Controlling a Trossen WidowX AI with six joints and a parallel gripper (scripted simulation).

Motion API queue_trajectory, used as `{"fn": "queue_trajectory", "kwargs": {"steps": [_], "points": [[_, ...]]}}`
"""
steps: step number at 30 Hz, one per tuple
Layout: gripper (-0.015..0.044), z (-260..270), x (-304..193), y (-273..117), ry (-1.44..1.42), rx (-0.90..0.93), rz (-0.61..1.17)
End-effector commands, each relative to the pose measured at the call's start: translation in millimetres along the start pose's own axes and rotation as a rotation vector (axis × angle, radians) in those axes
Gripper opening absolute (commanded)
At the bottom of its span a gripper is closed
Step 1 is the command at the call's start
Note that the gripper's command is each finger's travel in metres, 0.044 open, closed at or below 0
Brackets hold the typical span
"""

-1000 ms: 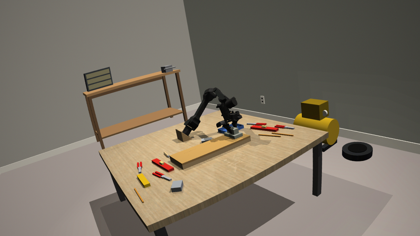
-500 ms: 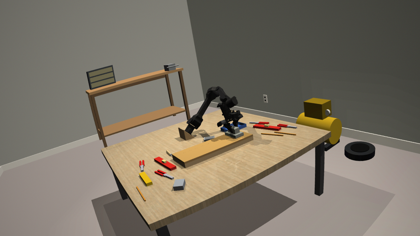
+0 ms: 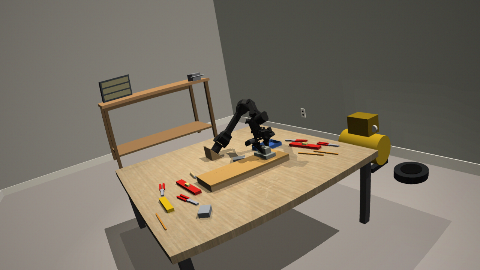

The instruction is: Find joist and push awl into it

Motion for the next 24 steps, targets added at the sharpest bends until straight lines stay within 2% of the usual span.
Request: {"fn": "queue_trajectory", "kwargs": {"steps": [1,24], "points": [[0.0,-11.0,0.1,0.1,0.011,-0.01,-0.002],[0.0,-43.3,1.9,-0.2,0.01,-0.011,-0.001]]}}
Point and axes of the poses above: the point midway between the two fingers, 35 mm back from their tips, its own y axis out along the fingers, its own z axis across the jaws, x = y × z, the point moved 10 cm from there along -y, back along the fingers, and after that the axes turned 4 degrees about y, right-handed, at the moved point
